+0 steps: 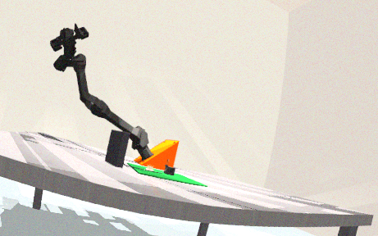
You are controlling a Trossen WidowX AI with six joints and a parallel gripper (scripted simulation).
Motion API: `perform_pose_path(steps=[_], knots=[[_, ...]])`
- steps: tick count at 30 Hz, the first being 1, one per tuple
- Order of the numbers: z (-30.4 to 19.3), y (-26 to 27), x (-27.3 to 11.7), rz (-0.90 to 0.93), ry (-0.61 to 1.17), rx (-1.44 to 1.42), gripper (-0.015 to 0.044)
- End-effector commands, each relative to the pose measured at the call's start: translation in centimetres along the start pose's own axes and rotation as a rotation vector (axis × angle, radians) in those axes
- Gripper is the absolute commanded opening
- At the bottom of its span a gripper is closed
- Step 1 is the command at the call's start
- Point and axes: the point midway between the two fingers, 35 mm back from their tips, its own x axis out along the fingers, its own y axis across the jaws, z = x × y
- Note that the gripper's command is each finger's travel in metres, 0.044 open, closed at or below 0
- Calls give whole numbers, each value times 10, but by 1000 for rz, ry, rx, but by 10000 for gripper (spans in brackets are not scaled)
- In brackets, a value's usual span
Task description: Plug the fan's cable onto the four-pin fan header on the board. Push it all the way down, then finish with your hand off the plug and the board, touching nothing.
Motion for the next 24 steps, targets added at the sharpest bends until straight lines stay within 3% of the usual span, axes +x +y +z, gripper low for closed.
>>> perform_pose_path(steps=[1,7,15,24], knots=[[0,0,0,0,0,0,290],[9,18,-2,7,-45,58,440],[32,120,-18,40,-140,152,440],[12,220,-16,123,-161,148,440]])
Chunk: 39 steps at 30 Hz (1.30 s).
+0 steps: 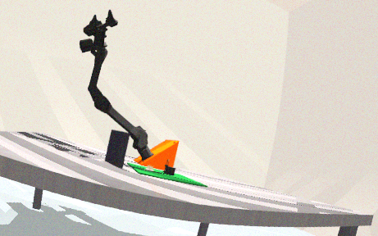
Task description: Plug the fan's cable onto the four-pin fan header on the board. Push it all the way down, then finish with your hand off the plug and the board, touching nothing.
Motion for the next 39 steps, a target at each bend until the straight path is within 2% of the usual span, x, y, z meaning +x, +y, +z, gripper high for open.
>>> perform_pose_path(steps=[1,10,19,29,39], knots=[[-24,33,6,12,11,19,440],[-97,96,25,42,114,165,440],[-216,134,44,-2,327,339,440],[-330,131,50,-184,526,555,440],[-443,94,35,-510,670,778,440]])
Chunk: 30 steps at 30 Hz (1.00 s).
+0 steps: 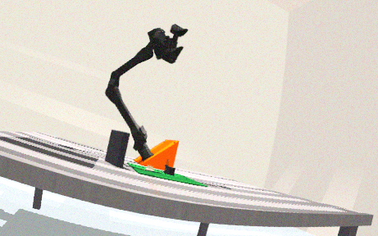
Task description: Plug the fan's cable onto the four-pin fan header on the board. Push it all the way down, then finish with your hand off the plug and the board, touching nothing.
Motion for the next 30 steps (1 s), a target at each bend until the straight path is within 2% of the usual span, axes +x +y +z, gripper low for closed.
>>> perform_pose_path(steps=[1,12,17,23,30], knots=[[-31,-60,34,-184,38,172,440],[-62,-176,63,-543,15,417,440],[-75,-257,63,-803,-139,689,440],[-81,-319,50,-995,-334,891,440],[-83,-385,21,-1188,-652,1098,440]])
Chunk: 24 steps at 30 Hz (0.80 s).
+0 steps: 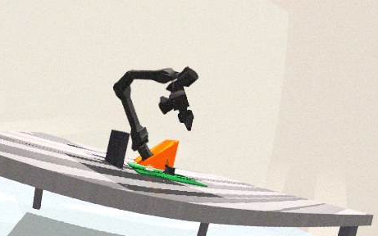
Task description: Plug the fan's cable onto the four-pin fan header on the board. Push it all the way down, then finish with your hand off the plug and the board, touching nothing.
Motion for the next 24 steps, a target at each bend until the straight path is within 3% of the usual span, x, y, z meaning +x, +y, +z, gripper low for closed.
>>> perform_pose_path(steps=[1,5,14,24], knots=[[53,-37,42,-129,-248,312,440],[74,-50,53,-154,-353,436,440],[74,-50,53,-155,-355,437,440],[95,-63,87,-153,-355,437,440]])
